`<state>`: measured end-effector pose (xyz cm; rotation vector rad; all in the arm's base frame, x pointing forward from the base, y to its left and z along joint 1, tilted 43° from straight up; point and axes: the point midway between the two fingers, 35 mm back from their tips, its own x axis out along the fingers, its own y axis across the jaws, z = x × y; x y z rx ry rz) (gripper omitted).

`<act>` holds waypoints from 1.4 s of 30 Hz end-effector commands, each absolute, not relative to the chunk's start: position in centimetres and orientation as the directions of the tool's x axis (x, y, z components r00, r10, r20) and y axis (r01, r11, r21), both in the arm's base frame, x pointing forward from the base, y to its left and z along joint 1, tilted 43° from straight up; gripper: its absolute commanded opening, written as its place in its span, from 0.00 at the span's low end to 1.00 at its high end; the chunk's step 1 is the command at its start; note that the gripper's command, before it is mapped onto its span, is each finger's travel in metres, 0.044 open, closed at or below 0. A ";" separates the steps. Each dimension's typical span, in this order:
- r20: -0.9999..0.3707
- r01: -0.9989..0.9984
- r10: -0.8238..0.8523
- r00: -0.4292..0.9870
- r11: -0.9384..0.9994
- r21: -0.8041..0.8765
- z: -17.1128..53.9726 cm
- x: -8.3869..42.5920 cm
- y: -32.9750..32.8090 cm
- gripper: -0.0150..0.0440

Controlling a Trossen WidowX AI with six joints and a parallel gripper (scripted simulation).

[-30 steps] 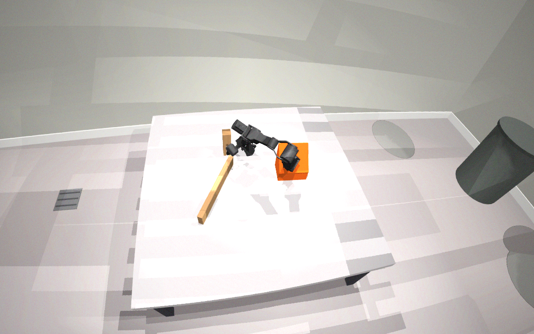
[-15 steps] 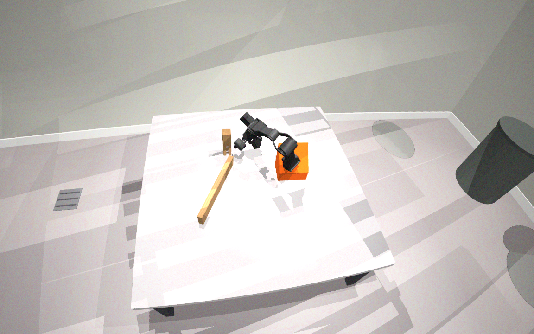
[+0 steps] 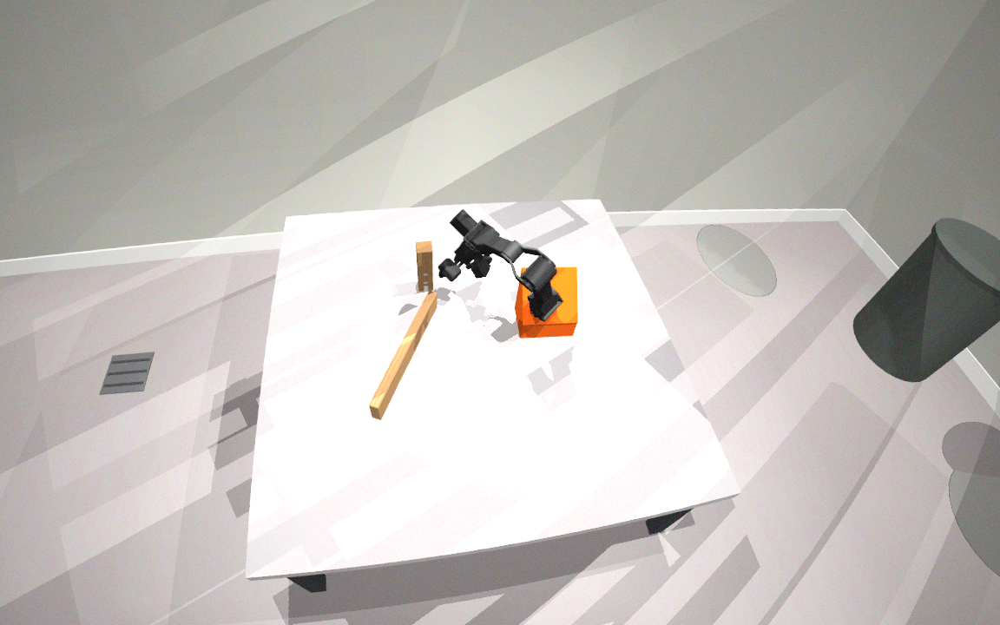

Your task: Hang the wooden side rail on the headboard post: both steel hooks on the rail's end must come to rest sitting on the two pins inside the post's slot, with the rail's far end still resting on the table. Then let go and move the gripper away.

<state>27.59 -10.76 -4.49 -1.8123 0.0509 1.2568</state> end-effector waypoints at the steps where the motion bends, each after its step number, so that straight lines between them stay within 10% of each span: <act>1: -0.780 -0.584 0.413 0.469 -0.518 -0.625 -4.7 27.5 -10.6 1.00; 15: -0.870 -0.846 0.256 0.422 0.457 -0.276 -4.7 28.1 -9.1 1.00; 42: -0.898 -0.030 0.076 0.434 0.997 0.070 -3.9 28.7 -7.8 1.00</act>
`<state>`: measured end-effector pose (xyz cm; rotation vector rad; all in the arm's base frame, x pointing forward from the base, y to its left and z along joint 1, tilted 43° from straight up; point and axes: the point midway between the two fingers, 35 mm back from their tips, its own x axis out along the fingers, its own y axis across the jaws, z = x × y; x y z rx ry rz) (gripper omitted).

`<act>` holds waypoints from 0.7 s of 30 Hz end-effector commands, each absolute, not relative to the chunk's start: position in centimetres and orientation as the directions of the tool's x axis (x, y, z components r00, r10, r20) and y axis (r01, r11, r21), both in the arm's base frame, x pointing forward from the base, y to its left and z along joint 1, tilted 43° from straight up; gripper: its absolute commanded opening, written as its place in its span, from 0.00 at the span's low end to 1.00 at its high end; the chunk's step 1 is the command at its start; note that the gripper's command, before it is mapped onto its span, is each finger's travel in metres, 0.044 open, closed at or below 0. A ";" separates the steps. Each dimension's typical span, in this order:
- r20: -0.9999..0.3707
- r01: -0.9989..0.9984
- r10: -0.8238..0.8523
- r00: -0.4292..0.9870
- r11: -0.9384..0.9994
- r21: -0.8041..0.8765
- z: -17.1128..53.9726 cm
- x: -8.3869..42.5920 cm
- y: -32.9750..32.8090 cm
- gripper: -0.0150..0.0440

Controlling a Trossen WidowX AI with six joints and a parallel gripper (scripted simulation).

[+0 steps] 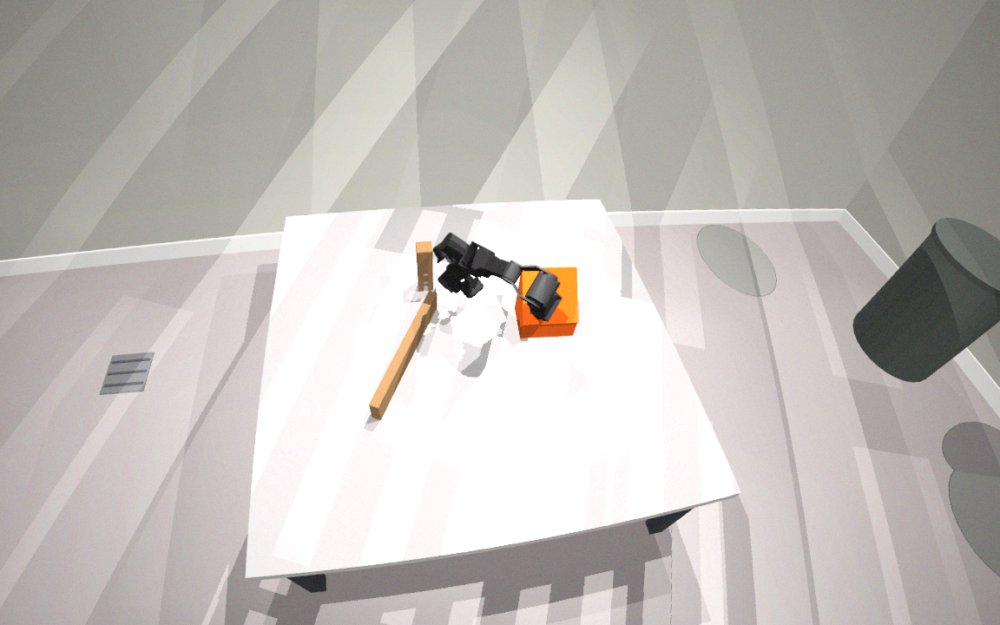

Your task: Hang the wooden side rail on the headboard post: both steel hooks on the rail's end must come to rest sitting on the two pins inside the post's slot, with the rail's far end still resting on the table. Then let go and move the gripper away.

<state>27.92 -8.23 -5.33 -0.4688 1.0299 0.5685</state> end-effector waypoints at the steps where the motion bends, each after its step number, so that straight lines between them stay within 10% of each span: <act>1: -0.898 0.010 0.071 0.435 0.996 0.083 -3.8 28.7 -7.8 1.00; 21: -0.881 0.690 -0.044 0.471 0.641 0.337 -2.9 29.1 -7.0 1.00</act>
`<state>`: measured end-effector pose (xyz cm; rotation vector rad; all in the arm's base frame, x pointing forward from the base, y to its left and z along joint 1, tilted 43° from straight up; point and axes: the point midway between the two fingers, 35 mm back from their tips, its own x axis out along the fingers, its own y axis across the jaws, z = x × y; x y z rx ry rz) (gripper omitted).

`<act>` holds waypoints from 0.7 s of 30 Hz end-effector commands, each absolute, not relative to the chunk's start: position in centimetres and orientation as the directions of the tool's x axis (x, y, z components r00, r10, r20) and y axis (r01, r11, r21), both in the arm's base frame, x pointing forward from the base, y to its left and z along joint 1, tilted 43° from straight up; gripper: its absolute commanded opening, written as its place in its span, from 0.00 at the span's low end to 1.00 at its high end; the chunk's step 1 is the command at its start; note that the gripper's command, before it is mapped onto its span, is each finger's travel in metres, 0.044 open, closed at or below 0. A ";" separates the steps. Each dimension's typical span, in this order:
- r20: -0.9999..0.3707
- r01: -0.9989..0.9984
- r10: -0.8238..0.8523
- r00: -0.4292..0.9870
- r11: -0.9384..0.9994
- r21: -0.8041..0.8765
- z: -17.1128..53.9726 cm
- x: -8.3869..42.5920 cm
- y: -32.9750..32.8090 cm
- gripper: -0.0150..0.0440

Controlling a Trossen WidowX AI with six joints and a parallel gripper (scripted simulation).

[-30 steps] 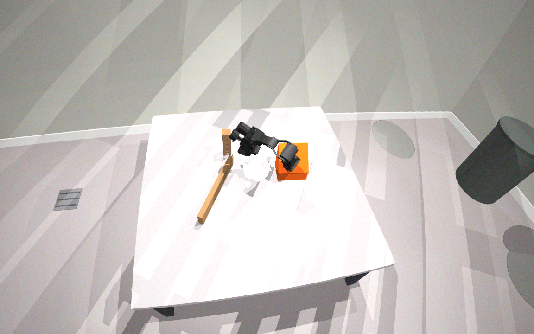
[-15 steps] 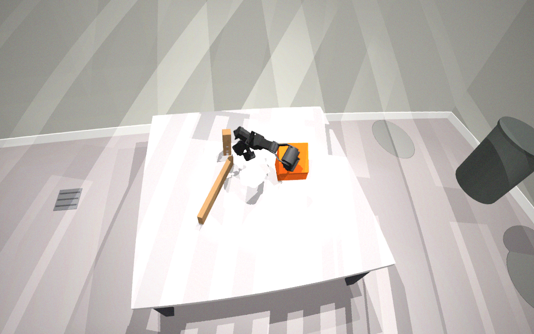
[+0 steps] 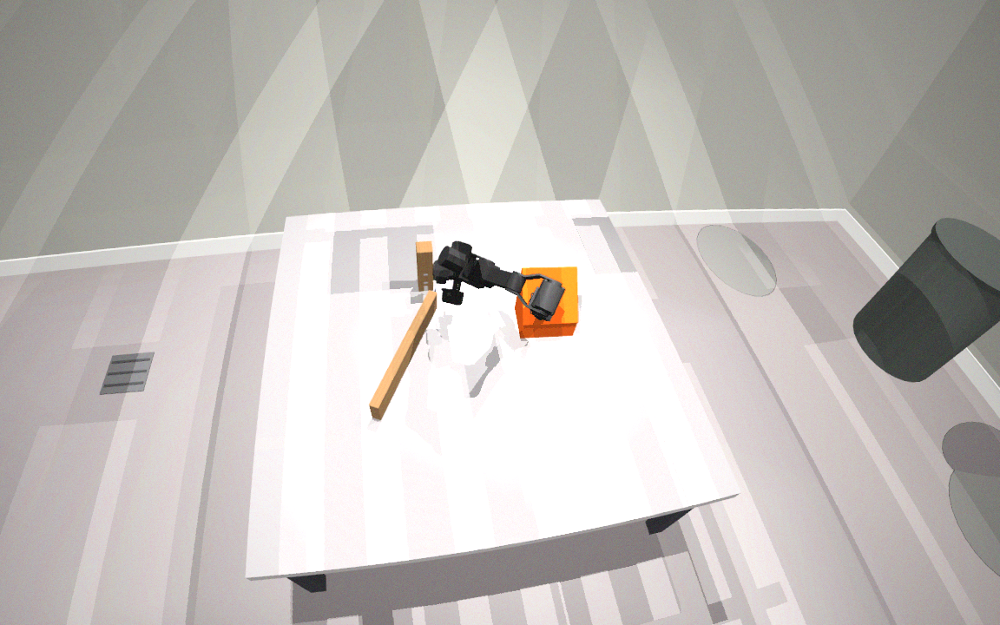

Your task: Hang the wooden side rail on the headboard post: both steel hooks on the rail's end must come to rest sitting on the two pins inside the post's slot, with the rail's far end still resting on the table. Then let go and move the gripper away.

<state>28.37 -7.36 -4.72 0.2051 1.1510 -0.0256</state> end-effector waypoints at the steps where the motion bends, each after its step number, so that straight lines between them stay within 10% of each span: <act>1: -0.880 0.713 -0.049 0.473 0.607 0.350 -2.8 29.1 -6.9 1.00; 21: -0.871 0.836 -0.077 0.486 0.333 0.437 -2.5 29.2 -6.7 1.00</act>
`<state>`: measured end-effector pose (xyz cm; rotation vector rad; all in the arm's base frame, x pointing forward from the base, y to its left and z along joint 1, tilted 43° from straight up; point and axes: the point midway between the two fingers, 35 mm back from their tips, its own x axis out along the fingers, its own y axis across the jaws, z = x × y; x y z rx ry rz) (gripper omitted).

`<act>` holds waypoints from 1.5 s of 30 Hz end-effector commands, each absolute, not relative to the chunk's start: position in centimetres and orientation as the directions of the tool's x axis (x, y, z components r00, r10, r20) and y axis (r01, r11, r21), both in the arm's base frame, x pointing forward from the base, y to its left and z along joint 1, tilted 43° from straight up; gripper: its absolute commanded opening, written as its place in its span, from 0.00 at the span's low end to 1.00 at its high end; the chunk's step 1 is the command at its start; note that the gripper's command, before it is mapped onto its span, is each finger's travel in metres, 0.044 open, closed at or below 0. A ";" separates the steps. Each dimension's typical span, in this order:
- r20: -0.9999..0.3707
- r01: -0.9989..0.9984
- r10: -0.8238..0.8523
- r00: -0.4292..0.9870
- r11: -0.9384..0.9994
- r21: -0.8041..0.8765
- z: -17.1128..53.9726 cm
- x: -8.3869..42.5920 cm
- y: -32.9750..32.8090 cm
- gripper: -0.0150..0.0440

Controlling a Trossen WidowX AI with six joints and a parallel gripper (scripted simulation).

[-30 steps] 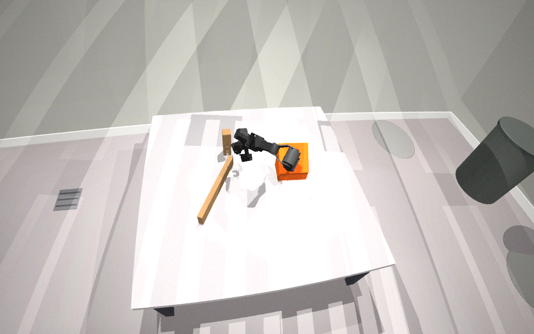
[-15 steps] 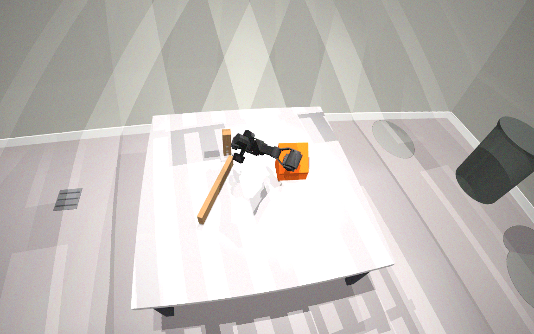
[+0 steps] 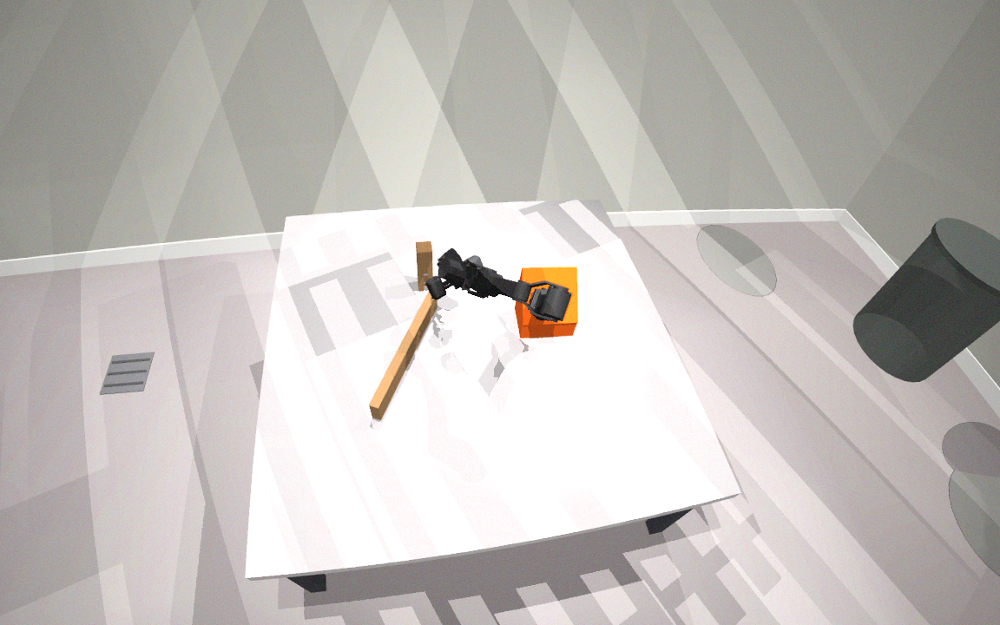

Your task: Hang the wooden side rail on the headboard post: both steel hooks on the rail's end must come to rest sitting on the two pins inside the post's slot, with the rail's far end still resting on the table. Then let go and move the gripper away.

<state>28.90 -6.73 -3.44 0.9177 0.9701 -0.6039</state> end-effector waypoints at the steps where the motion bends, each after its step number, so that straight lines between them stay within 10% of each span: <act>1: -0.871 0.836 -0.077 0.486 0.333 0.437 -2.5 29.2 -6.7 1.00; 30: -0.890 0.799 -0.037 0.454 0.458 0.389 -2.7 29.8 -6.5 1.00; 38: -0.943 0.291 0.187 0.275 0.919 0.267 -2.5 32.2 -5.2 1.00; 45: -0.919 -0.226 0.370 0.136 0.915 0.335 -1.4 33.7 -4.2 1.00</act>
